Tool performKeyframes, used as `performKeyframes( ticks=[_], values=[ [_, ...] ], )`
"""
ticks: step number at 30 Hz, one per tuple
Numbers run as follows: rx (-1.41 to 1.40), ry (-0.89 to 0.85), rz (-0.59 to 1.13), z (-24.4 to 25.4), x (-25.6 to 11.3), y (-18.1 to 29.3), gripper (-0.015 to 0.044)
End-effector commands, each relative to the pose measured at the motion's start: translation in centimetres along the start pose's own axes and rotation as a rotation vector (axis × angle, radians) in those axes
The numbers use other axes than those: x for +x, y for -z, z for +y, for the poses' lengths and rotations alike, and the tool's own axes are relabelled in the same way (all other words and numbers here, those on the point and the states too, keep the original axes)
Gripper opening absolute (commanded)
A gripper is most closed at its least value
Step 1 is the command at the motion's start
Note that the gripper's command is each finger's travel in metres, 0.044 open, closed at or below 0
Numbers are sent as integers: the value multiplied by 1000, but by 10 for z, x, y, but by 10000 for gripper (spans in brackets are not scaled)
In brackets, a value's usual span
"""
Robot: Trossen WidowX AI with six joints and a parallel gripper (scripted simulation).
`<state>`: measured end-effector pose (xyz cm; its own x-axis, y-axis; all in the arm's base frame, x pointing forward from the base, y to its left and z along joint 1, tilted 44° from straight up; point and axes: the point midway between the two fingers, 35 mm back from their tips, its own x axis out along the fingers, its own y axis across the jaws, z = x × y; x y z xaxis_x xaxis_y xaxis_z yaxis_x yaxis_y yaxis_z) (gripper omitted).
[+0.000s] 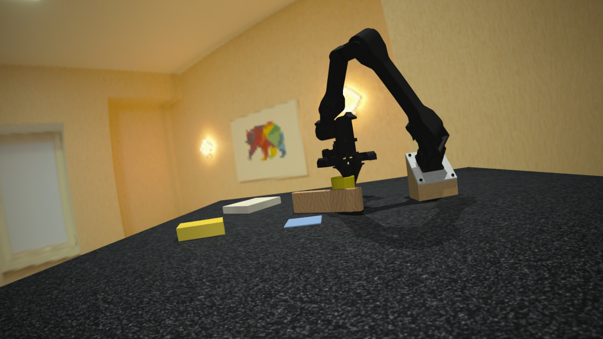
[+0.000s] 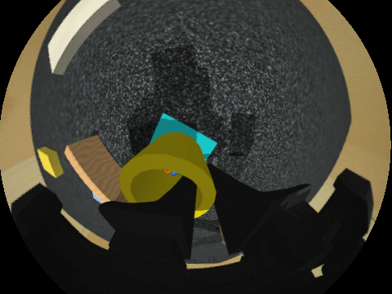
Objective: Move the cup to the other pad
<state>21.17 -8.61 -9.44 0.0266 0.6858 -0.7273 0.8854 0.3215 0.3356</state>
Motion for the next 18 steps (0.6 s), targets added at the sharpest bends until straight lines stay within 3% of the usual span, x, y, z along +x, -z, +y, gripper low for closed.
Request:
performKeyframes(
  ticks=[1, 14, 18],
  values=[
    [8, -2, 5, -1, 5, 2, 0],
    [0, 1, 1, 0, 2, 0, 0],
    [0, 1, 1, 0, 2, 0, 105]
  ],
)
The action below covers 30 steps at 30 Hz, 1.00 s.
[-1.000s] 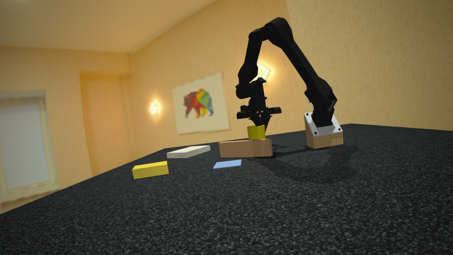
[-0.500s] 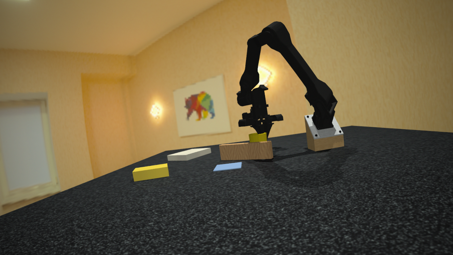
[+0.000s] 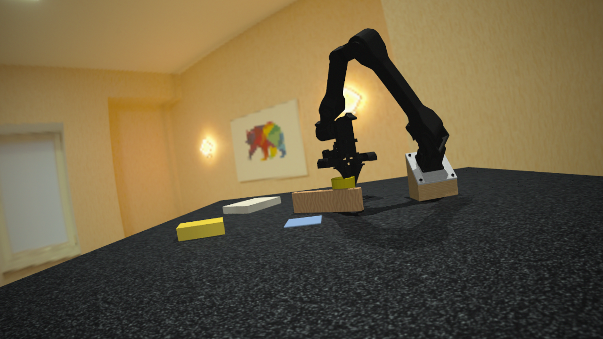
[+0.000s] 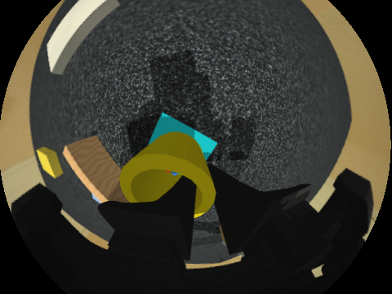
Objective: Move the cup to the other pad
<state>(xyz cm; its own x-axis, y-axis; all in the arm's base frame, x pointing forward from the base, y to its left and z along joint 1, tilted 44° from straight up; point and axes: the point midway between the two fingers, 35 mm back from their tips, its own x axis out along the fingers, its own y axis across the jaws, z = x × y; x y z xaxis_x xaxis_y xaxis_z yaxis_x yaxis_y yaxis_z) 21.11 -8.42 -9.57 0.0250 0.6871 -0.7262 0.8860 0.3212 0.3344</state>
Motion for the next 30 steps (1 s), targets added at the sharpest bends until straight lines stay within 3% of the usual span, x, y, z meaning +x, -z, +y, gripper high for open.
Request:
performKeyframes(
  ticks=[1, 30],
  values=[
    [-1, 0, -1, 0, 0, 0, 131],
    [5, -1, 0, 0, -35, -1, 146]
  ],
)
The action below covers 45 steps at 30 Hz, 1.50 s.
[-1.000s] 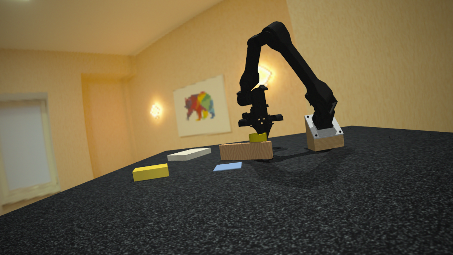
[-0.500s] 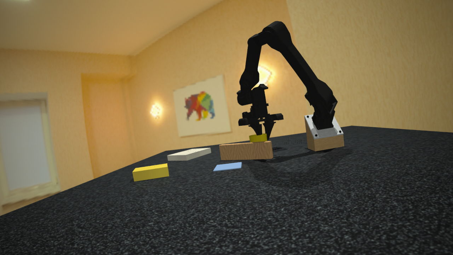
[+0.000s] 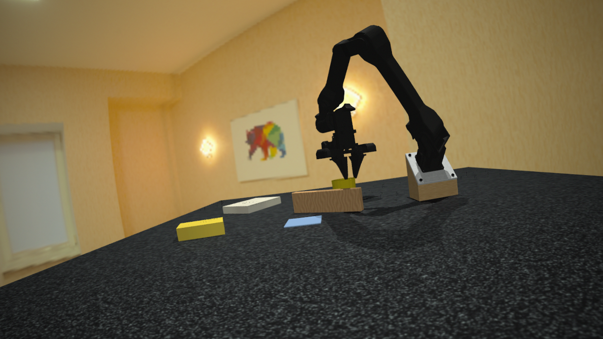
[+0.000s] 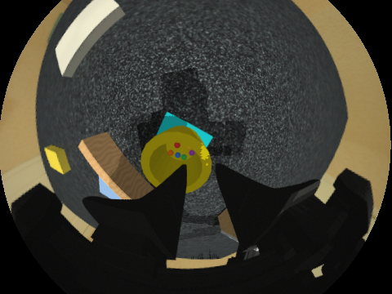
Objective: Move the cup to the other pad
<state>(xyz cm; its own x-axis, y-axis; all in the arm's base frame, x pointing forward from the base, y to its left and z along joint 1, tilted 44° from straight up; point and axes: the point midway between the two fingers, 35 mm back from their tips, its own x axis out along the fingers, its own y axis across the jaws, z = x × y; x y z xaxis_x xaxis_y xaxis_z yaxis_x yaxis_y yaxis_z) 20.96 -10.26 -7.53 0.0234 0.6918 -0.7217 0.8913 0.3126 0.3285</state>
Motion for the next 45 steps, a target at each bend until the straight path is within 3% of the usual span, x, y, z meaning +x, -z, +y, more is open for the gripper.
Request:
performKeyframes(
  ticks=[1, 12, 23, 39, 45],
  values=[
    [-7, 1, -7, 0, -10, -1, 146],
    [-5, 0, -5, -1, -25, 2, 146],
    [2, -1, -1, 0, -24, 2, 435],
    [-3, 2, -6, 0, -83, 2, 440],
    [3, -2, -4, 0, -81, 3, 440]
  ],
)
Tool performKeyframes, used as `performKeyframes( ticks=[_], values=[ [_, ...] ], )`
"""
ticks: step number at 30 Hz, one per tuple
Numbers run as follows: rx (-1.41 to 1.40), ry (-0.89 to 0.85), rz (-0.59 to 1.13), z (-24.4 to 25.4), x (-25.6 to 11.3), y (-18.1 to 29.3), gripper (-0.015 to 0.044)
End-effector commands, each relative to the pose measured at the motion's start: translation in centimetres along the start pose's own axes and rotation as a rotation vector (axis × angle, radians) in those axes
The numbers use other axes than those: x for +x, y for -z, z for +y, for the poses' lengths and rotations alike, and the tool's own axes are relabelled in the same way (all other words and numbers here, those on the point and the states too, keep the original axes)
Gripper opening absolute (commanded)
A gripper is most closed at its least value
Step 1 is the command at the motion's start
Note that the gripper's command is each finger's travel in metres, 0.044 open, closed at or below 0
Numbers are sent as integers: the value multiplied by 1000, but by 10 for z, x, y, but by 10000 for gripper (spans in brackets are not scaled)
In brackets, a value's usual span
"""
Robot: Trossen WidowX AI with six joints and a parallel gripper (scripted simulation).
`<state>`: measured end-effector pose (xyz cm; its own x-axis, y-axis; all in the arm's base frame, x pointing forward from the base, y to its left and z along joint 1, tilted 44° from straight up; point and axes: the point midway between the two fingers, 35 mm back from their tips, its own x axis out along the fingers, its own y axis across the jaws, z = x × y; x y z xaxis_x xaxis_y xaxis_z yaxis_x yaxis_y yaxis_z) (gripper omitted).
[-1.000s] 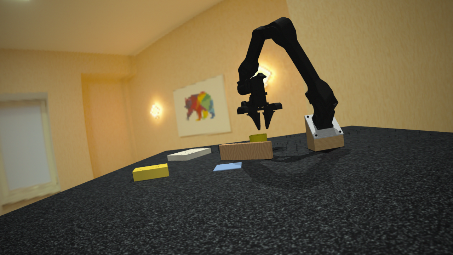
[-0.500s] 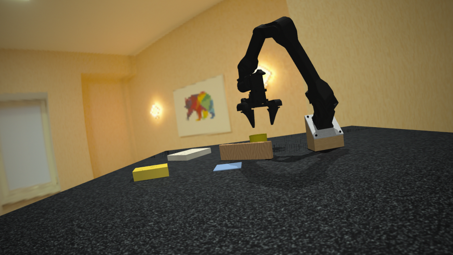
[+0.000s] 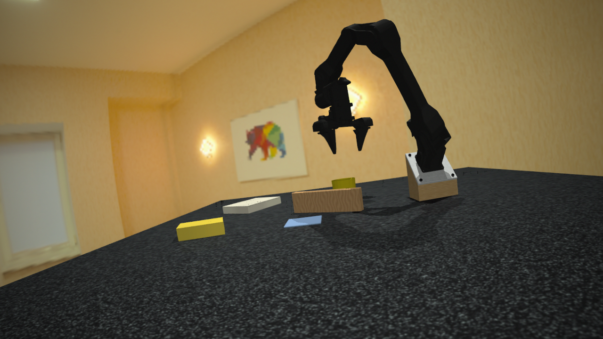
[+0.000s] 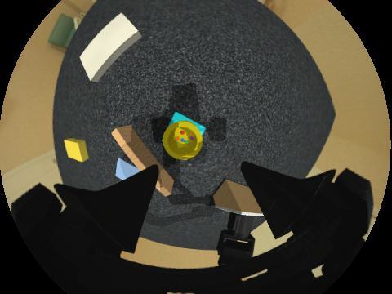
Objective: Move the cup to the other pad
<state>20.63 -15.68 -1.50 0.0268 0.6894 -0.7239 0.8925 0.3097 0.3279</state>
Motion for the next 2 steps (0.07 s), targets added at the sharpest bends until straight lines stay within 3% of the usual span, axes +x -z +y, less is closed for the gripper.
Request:
performKeyframes(
  ticks=[1, 2],
  values=[
    [0, 0, 0, 0, 0, 0, 440],
    [0, 0, 0, 0, 0, 0, 440]
  ],
)
